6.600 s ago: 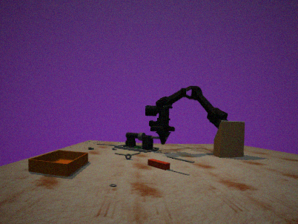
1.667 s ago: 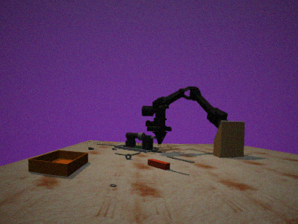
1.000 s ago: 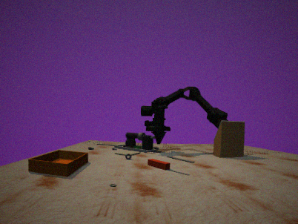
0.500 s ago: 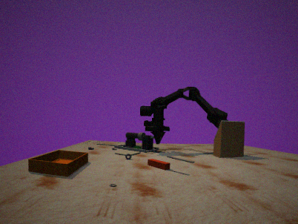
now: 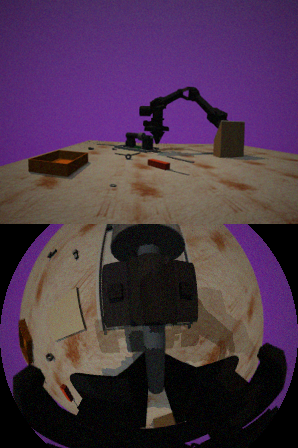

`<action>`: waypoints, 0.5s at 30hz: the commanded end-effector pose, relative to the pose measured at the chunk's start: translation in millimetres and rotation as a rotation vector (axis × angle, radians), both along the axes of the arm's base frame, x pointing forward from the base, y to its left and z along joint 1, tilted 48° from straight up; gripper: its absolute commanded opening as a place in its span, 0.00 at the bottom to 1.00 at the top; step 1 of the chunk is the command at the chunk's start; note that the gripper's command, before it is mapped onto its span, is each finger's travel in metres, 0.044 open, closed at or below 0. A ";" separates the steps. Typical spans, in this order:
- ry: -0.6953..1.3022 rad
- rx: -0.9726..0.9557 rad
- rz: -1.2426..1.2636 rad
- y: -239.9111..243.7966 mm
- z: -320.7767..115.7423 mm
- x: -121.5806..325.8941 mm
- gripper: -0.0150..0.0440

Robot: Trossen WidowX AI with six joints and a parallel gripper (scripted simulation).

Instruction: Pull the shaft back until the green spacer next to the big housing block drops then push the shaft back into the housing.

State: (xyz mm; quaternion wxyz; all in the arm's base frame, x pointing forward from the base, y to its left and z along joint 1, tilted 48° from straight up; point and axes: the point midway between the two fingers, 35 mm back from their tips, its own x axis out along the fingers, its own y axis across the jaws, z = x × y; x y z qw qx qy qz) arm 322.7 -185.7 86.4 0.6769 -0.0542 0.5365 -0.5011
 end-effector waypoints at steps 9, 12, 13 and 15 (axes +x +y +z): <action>-0.012 -0.008 0.004 -3.2 5.8 7.9 0.25; -0.012 -0.009 0.004 -3.7 6.2 8.7 0.25; -0.012 -0.009 0.004 -3.9 6.4 9.0 0.25; -0.012 -0.009 0.004 -4.2 6.6 9.5 0.25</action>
